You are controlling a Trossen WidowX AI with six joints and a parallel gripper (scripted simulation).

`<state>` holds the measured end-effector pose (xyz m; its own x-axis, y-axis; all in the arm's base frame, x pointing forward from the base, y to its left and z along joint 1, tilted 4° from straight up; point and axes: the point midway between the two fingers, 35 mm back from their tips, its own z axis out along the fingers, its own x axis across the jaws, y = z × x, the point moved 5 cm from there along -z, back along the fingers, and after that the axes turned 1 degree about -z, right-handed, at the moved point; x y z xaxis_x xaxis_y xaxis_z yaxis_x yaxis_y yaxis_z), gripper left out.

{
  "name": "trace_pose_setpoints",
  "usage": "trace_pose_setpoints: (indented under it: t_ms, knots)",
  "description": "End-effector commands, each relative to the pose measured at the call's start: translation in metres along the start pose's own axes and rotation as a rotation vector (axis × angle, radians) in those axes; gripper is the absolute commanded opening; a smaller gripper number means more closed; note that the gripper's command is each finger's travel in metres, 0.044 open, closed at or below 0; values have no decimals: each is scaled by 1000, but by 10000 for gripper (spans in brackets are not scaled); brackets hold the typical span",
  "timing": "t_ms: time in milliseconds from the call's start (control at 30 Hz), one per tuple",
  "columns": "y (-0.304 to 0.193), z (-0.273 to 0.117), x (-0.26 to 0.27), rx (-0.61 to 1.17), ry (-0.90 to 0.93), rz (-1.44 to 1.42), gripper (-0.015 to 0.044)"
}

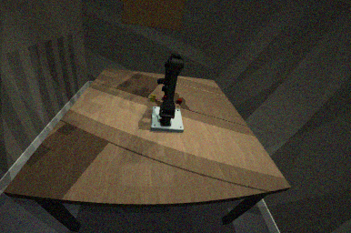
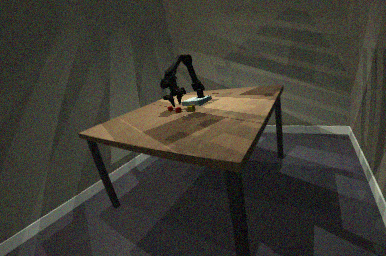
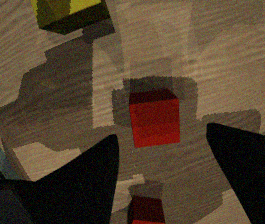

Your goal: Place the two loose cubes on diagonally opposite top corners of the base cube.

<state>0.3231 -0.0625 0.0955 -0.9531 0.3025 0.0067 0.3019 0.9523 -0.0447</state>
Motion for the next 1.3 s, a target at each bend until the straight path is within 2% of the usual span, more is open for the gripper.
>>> trace_pose_setpoints:
  t_ms: [0,600,800,967,1267]
  knots:
    - [0,7,1,-3,8,-4,265]
    - [0,34,2,-2,8,-4,265]
    - [0,34,2,-2,8,-4,107]
    - [0,32,2,-2,8,-4,105]
    - [1,5,-3,-3,7,-4,105]
